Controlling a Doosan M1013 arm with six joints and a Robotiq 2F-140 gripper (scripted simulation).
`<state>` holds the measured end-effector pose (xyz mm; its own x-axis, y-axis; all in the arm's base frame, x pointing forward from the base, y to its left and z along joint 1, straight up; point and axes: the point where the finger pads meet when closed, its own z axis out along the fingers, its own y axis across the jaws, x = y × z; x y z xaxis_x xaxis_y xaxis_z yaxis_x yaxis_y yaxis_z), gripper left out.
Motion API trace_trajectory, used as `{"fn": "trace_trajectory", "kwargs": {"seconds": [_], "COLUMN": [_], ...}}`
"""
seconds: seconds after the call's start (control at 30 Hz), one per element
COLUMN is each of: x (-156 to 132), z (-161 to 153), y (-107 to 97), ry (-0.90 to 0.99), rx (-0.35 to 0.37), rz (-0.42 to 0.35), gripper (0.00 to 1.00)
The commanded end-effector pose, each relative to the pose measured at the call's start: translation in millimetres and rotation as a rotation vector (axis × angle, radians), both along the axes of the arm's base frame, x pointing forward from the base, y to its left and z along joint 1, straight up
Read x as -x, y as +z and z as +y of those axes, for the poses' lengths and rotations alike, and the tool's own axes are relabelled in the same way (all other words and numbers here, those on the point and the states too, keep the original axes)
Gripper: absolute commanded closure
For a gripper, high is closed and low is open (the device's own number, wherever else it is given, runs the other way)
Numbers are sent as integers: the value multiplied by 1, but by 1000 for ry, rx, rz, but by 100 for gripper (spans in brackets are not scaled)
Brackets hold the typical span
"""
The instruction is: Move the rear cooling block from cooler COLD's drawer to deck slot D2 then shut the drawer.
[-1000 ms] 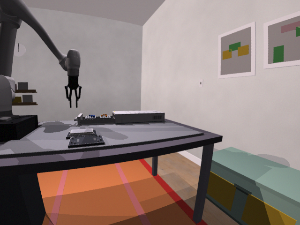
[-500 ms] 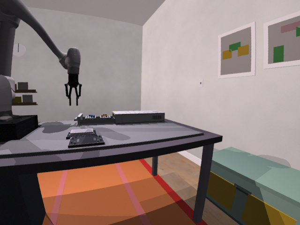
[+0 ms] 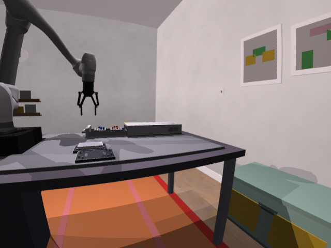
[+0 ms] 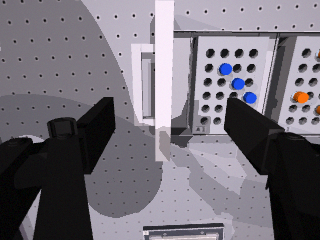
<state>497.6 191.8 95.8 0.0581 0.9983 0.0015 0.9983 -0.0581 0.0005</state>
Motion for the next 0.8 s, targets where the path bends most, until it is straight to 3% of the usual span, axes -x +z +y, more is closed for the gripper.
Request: {"fn": "trace_trajectory", "kwargs": {"seconds": [0.0,0.77], "x": [-16,-95], "z": [-1,-5], "y": [0,-2], "ry": [0,0], "rx": [-1,-1], "rz": [-1,-1], "gripper": [34,34]}}
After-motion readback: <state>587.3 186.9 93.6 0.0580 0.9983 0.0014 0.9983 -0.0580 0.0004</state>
